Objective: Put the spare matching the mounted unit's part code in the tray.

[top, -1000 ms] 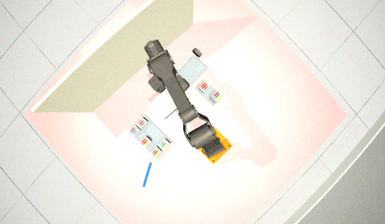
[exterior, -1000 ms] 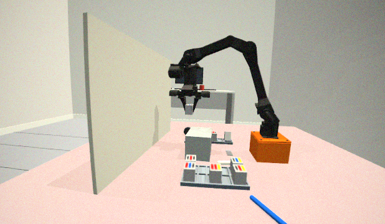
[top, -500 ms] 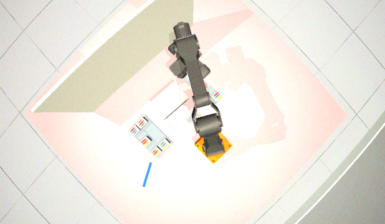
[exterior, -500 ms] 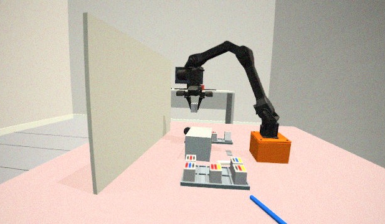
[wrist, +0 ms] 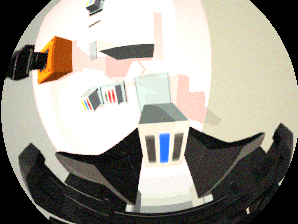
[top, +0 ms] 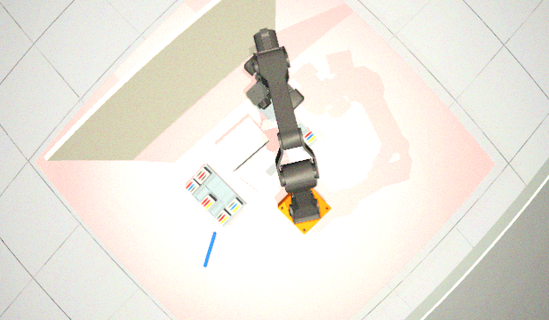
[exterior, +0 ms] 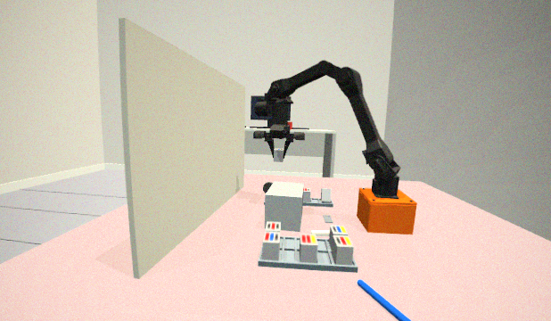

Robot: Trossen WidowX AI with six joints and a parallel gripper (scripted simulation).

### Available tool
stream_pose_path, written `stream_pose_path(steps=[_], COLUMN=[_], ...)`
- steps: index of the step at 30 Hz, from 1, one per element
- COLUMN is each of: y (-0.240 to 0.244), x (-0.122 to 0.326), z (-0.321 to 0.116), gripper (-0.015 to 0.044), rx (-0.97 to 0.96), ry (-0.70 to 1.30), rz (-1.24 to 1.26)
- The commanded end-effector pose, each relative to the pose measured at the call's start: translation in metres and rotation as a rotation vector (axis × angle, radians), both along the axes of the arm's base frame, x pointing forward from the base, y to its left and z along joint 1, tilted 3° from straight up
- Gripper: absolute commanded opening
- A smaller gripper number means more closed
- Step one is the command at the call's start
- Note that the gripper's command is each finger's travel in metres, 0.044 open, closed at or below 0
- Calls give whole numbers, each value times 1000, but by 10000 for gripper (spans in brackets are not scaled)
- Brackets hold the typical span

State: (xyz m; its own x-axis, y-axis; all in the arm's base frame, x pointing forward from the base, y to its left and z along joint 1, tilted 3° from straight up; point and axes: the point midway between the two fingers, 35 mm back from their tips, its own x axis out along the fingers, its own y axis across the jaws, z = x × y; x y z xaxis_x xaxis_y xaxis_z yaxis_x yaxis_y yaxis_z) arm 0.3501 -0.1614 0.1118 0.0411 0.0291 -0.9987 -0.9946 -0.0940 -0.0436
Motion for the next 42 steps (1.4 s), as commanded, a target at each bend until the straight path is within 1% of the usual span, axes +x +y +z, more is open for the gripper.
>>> stream_pose_path(steps=[1,42], y=[0,-1], x=[1,8], z=[-6,-50], gripper=[0,0], rx=[5,5], ry=[0,-1], rz=[6,6])
